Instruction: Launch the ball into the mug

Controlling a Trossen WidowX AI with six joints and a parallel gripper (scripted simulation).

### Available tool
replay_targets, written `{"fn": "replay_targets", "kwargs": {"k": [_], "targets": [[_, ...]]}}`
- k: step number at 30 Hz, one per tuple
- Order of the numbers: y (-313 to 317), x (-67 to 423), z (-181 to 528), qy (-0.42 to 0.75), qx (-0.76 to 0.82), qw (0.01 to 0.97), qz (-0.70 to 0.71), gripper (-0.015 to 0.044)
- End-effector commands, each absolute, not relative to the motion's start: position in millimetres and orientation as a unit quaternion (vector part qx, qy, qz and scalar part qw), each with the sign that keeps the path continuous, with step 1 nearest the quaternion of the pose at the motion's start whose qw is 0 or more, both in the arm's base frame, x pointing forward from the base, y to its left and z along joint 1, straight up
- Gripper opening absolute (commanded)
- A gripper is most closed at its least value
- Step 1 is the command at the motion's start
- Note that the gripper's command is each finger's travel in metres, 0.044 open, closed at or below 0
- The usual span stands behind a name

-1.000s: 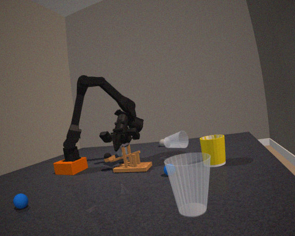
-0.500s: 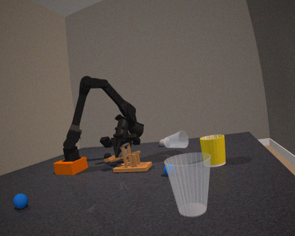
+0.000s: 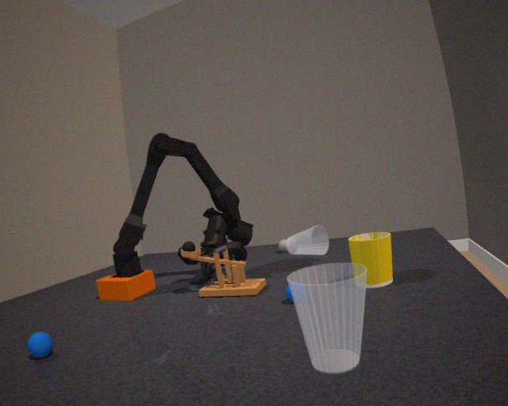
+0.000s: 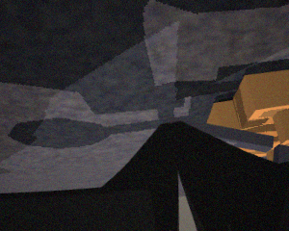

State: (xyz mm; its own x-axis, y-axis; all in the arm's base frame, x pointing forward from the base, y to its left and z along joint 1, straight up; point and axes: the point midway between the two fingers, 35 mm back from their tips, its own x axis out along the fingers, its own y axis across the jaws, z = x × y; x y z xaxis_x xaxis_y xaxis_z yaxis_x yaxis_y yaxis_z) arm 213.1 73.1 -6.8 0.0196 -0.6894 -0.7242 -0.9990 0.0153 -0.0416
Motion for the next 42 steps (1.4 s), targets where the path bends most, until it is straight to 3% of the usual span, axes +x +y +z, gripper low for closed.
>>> {"fn": "replay_targets", "kwargs": {"k": [1, 10, 15, 32, 42], "targets": [[69.8, 209.0, -14.8, 0.652, -0.651, 0.284, 0.265, 0.0000], [125.7, 210.5, 97.4, 0.621, -0.669, 0.288, 0.288, 0.0000], [128.9, 208.2, 108.8, 0.619, -0.671, 0.288, 0.290, 0.0000], [131.6, 276.4, 102.9, 0.638, -0.544, 0.487, 0.246, 0.0440], [122.8, 332.0, 120.4, 0.621, -0.451, 0.606, 0.208, 0.0440]]}}
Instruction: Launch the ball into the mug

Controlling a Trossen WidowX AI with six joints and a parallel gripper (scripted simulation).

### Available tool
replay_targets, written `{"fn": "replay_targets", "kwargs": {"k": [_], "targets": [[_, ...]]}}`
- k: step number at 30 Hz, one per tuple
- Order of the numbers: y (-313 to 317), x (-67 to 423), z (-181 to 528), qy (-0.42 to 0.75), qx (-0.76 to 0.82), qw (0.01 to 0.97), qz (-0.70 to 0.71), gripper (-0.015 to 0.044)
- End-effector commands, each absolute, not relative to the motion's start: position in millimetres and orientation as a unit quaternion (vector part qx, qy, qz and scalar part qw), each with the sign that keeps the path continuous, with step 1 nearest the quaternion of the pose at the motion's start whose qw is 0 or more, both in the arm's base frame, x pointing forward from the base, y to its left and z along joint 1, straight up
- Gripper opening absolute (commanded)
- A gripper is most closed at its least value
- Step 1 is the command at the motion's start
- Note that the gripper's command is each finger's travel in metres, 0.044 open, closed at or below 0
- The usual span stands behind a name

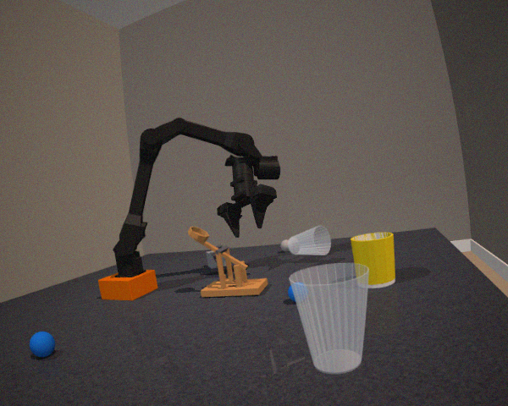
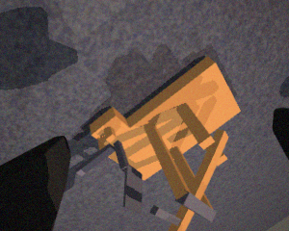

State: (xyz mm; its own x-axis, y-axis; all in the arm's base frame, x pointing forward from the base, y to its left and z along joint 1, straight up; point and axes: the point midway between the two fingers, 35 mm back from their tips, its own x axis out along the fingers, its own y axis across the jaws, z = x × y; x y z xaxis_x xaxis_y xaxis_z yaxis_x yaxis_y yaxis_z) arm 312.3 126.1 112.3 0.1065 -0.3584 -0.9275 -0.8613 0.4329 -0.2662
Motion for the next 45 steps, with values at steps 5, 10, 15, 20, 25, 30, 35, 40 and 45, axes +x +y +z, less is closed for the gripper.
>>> {"fn": "replay_targets", "kwargs": {"k": [5, 10, 15, 20, 25, 30, 35, 40, 45], "targets": [[114.4, 360.2, 132.2, 0.606, -0.403, 0.660, 0.185, 0.0440], [105.1, 389.4, 145.6, 0.587, -0.346, 0.714, 0.161, 0.0440], [92.0, 417.7, 161.5, 0.562, -0.289, 0.763, 0.136, 0.0440], [74.9, 444.2, 180.0, 0.530, -0.233, 0.808, 0.111, 0.0440], [53.4, 469.7, 202.5, 0.492, -0.178, 0.848, 0.085, 0.0440], [26.7, 493.6, 229.6, 0.446, -0.124, 0.885, 0.058, 0.0440], [-3.6, 513.4, 259.6, 0.395, -0.075, 0.915, 0.033, 0.0440], [-12.9, 518.1, 268.7, 0.379, -0.061, 0.923, 0.026, 0.0440], [-12.9, 518.1, 268.7, 0.379, -0.061, 0.923, 0.026, 0.0440]]}}
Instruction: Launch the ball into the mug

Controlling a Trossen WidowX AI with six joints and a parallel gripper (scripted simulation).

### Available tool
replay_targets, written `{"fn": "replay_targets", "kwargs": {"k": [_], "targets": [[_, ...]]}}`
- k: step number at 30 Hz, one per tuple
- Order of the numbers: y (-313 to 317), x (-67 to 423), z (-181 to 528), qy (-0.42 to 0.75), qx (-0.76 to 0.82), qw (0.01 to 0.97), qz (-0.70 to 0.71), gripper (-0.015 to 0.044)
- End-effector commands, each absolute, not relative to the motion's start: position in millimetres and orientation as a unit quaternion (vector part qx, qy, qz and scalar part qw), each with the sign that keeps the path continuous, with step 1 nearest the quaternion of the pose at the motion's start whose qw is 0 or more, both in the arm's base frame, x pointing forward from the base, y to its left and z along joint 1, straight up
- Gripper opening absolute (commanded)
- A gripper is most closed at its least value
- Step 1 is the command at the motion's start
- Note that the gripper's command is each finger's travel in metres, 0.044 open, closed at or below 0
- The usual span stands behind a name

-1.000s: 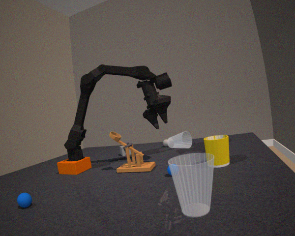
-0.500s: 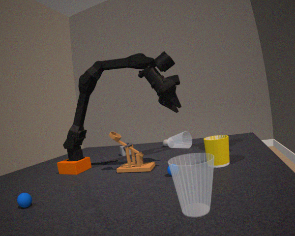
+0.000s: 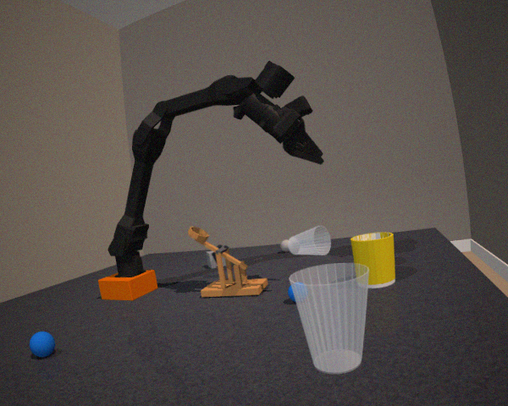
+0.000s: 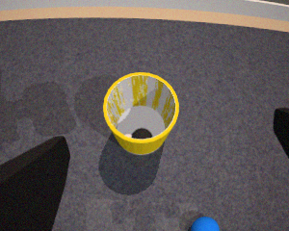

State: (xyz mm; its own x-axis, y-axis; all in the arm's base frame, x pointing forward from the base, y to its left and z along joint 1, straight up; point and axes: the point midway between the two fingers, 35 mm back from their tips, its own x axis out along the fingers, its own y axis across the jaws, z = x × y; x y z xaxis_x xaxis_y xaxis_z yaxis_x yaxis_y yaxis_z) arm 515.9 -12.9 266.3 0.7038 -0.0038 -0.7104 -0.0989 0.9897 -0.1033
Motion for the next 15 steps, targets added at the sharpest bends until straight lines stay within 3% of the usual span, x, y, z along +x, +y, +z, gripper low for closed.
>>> {"fn": "replay_targets", "kwargs": {"k": [1, 15], "targets": [[-12.9, 518.1, 268.7, 0.379, -0.061, 0.923, 0.026, 0.0440], [-7.6, 522.5, 268.9, 0.379, -0.064, 0.923, 0.030, 0.0440]]}}
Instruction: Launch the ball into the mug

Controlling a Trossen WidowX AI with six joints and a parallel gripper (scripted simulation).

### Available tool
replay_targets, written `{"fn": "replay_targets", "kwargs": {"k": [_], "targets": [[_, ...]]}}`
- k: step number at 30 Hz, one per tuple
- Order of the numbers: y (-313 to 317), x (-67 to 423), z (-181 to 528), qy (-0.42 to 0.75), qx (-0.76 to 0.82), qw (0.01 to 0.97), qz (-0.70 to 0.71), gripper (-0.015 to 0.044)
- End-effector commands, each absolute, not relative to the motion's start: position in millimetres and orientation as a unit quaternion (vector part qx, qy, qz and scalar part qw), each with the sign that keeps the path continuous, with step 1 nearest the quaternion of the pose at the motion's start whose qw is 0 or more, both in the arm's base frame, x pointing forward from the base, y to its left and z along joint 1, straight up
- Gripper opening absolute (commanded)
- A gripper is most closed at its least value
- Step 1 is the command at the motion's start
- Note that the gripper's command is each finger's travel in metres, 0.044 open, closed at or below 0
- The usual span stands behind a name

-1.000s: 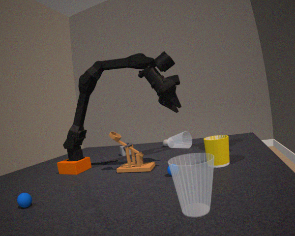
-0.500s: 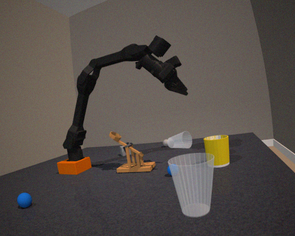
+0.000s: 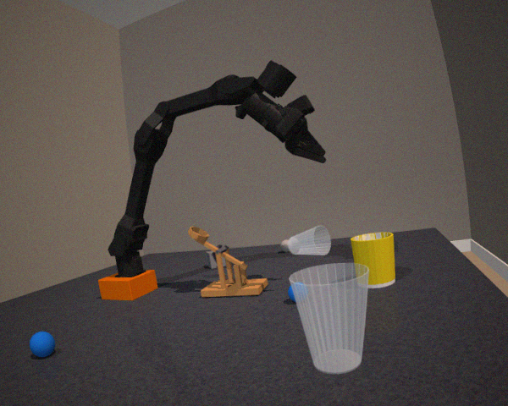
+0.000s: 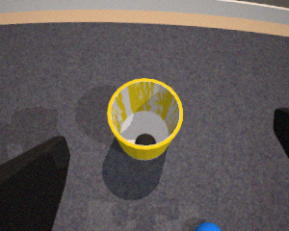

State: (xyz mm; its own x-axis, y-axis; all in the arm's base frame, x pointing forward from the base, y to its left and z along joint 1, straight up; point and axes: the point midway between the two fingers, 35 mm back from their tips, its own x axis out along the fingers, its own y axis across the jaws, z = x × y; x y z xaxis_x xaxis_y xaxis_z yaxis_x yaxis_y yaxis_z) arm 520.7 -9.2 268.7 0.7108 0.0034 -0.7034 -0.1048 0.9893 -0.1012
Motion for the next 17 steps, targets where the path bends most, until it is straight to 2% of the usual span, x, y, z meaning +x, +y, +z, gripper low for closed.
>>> {"fn": "replay_targets", "kwargs": {"k": [1, 17], "targets": [[-7.6, 522.5, 268.9, 0.379, -0.064, 0.923, 0.030, 0.0440], [-8.7, 521.0, 268.5, 0.379, -0.067, 0.922, 0.030, 0.0440]]}}
